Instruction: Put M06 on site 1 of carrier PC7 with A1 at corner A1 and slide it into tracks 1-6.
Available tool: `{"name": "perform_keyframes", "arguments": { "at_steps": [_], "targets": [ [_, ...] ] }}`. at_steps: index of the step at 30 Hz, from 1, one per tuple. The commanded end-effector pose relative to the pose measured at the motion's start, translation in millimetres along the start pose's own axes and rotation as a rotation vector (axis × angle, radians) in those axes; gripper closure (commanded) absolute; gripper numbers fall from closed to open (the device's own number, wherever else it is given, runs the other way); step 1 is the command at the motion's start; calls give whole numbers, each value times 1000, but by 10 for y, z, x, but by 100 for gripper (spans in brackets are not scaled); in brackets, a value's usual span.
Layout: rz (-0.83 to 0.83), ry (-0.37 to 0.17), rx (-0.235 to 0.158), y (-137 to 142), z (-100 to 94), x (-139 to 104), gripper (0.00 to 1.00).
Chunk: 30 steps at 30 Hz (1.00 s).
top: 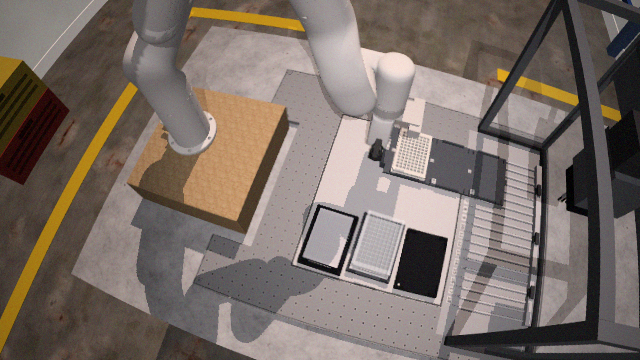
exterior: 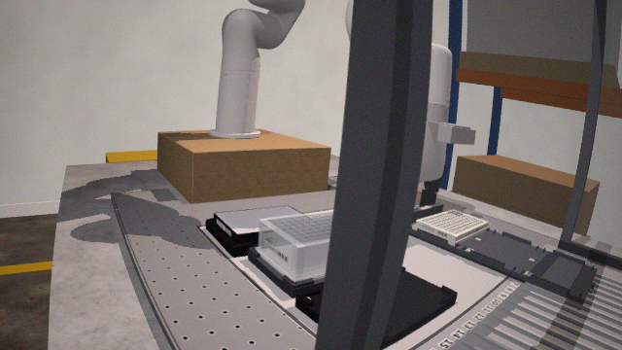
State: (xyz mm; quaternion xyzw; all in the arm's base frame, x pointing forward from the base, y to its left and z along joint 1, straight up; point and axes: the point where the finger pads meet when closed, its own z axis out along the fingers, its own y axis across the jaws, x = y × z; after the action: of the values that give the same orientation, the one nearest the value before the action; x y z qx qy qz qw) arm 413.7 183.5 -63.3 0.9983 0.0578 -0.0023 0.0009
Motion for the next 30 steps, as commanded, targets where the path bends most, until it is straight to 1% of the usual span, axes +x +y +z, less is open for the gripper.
{"name": "perform_keyframes", "arguments": {
  "at_steps": [1,30],
  "targets": [
    [0,4,1,-5,-13,58,19],
    [0,4,1,-5,-14,309,19]
  ]
}}
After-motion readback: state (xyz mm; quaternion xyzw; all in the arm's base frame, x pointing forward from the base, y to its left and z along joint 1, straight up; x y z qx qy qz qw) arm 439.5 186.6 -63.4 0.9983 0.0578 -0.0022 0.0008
